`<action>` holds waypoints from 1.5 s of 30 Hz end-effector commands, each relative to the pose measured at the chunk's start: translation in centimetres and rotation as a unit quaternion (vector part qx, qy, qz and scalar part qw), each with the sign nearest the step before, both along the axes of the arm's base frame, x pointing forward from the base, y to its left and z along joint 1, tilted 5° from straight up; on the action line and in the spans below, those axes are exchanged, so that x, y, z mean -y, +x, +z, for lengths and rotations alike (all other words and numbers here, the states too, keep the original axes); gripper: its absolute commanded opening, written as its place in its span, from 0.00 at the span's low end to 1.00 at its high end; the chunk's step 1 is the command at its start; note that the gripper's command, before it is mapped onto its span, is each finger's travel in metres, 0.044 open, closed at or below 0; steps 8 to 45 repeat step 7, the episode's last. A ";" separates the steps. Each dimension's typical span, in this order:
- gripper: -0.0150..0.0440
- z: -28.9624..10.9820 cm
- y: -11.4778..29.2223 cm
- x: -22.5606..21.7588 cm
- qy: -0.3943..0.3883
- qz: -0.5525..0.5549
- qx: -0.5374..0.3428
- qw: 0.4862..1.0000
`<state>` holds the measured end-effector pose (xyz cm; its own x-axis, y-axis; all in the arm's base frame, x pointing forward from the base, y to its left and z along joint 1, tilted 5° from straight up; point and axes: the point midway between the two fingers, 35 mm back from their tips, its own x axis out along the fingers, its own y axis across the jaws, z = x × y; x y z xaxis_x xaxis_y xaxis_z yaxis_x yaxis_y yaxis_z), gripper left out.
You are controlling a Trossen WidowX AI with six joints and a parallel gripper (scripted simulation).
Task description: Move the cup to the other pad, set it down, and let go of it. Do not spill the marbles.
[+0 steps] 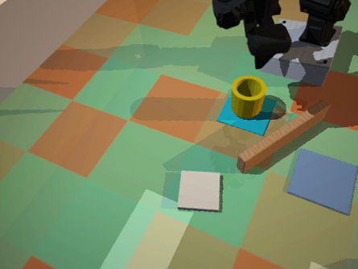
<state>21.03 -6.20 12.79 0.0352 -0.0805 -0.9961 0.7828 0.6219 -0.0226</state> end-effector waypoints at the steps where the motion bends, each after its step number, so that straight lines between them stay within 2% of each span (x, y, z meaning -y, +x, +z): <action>1: 1.00 1.5 -0.1 -0.1 0.000 -0.002 0.007 1.000; 45: 1.00 1.2 -0.2 -0.1 -0.001 0.000 0.003 1.000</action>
